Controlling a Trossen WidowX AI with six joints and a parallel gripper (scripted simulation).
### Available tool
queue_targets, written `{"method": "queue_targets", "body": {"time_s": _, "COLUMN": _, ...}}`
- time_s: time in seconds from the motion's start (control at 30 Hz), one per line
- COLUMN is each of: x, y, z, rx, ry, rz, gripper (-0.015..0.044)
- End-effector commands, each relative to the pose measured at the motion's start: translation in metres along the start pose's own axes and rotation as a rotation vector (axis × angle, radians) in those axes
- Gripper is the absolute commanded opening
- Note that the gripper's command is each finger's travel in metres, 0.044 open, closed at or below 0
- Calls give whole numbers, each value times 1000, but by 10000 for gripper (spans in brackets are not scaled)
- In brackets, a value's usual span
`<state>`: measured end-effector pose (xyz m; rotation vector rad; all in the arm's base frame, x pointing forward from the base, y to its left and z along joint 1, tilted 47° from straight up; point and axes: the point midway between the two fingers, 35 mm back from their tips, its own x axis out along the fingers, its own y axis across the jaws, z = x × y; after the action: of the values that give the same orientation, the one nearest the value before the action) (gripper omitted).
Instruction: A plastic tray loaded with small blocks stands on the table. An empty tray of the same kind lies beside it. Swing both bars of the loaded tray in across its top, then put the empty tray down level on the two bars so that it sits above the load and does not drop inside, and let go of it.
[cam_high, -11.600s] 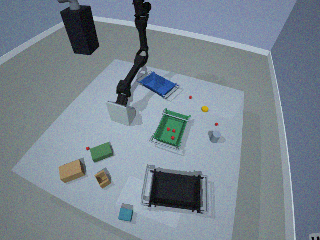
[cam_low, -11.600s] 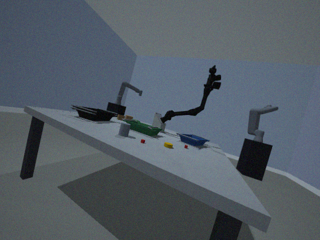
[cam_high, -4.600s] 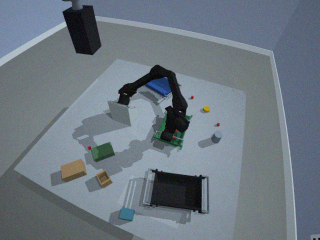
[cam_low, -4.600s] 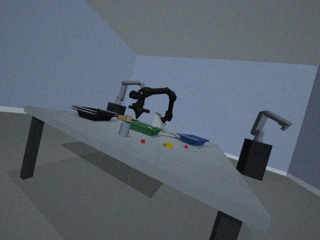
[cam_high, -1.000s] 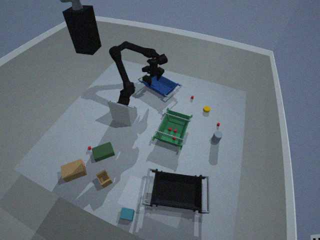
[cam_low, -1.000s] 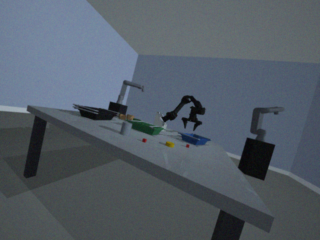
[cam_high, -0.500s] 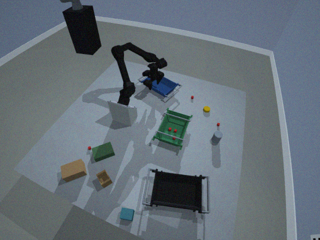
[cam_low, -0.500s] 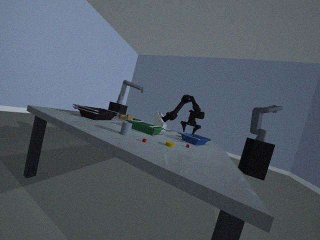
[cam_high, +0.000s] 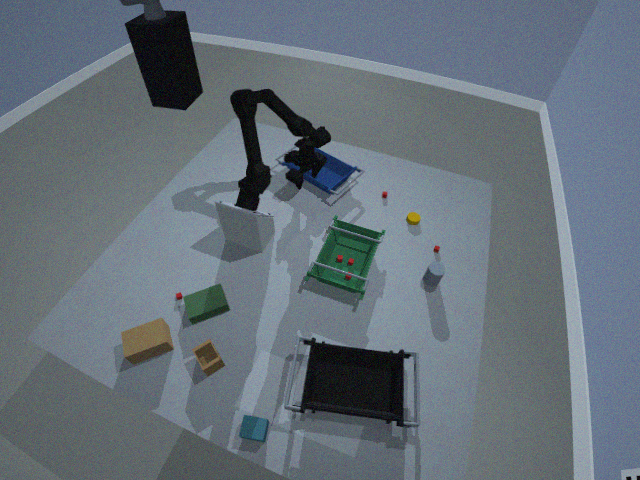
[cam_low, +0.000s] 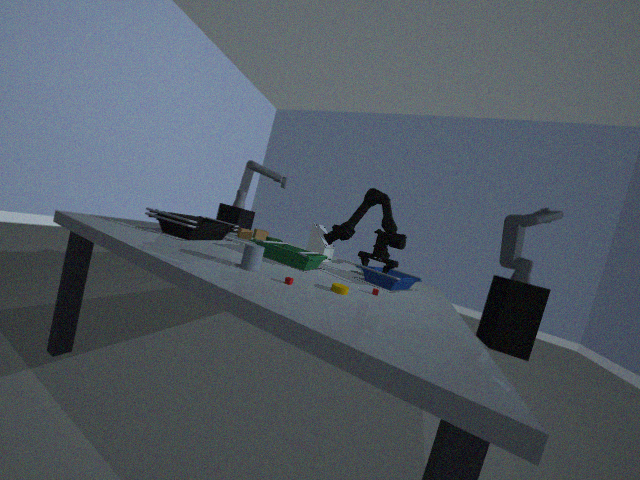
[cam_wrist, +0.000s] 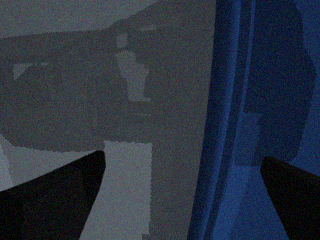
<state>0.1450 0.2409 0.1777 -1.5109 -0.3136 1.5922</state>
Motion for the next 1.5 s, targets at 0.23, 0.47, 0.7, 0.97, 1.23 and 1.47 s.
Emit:
{"method": "queue_targets", "body": {"time_s": 0.23, "x": 2, "y": 0, "z": -1, "rx": 6, "ry": 6, "rz": 0, "gripper": 308}}
{"method": "queue_targets", "body": {"time_s": 0.47, "x": 2, "y": 0, "z": -1, "rx": 6, "ry": 6, "rz": 0, "gripper": 229}}
{"method": "queue_targets", "body": {"time_s": 0.7, "x": 2, "y": 0, "z": -1, "rx": 6, "ry": 6, "rz": 0, "gripper": 183}}
{"method": "queue_targets", "body": {"time_s": 0.97, "x": 2, "y": 0, "z": -1, "rx": 6, "ry": 6, "rz": 0, "gripper": 129}}
{"method": "queue_targets", "body": {"time_s": 1.23, "x": 2, "y": 0, "z": -1, "rx": 6, "ry": 6, "rz": 0, "gripper": 76}}
{"method": "queue_targets", "body": {"time_s": 1.47, "x": 1, "y": 0, "z": -1, "rx": 6, "ry": 6, "rz": 0, "gripper": 29}}
